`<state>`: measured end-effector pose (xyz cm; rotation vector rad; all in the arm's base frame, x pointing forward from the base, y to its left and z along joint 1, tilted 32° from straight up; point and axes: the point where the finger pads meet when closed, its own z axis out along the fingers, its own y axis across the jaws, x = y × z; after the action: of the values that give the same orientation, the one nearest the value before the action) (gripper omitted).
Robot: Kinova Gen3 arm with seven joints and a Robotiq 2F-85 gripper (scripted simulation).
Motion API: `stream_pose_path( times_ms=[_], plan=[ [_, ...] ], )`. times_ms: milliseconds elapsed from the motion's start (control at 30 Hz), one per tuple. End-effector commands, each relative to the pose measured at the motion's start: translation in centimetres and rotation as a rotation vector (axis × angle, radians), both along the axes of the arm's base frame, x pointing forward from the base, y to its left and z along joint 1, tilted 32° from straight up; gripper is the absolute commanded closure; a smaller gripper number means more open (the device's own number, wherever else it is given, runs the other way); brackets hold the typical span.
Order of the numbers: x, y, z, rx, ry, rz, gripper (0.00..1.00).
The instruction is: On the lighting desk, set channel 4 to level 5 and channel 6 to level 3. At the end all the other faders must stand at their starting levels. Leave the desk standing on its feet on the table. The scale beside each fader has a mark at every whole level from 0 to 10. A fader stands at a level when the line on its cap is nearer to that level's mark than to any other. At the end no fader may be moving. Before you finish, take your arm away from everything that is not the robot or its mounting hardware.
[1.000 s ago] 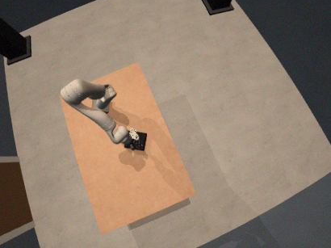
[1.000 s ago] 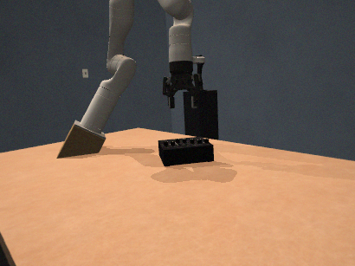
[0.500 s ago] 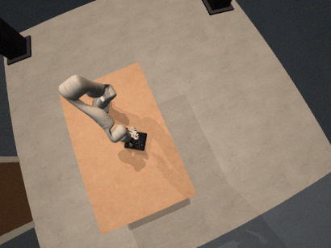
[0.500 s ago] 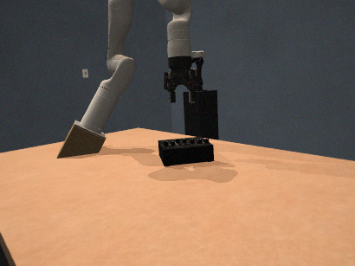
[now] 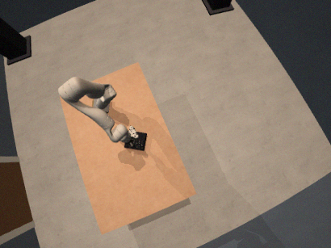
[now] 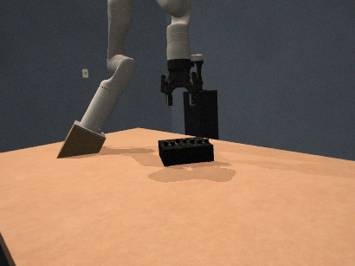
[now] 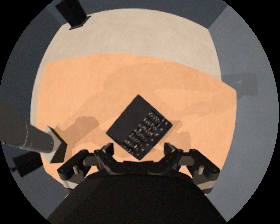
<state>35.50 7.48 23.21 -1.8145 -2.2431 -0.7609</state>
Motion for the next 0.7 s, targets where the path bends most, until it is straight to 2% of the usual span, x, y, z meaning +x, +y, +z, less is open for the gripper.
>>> stream_pose_path(
  times_ms=[0, 200, 367, 467, 633, 667],
  plan=[
    [-0.3, 0.6, -0.3, 0.004, -0.002, 0.030, 0.00],
    [-0.3, 2.5, -3.1, -0.080, -0.205, 0.392, 0.00],
    [-0.6, 4.5, -4.7, -0.123, -0.357, 0.652, 0.00],
    [-0.7, 5.1, -5.0, -0.132, -0.399, 0.722, 0.00],
    [-0.7, 5.2, -5.1, -0.133, -0.407, 0.735, 0.00],
    [-0.7, 5.2, -5.1, -0.133, -0.407, 0.735, 1.00]
  ],
)
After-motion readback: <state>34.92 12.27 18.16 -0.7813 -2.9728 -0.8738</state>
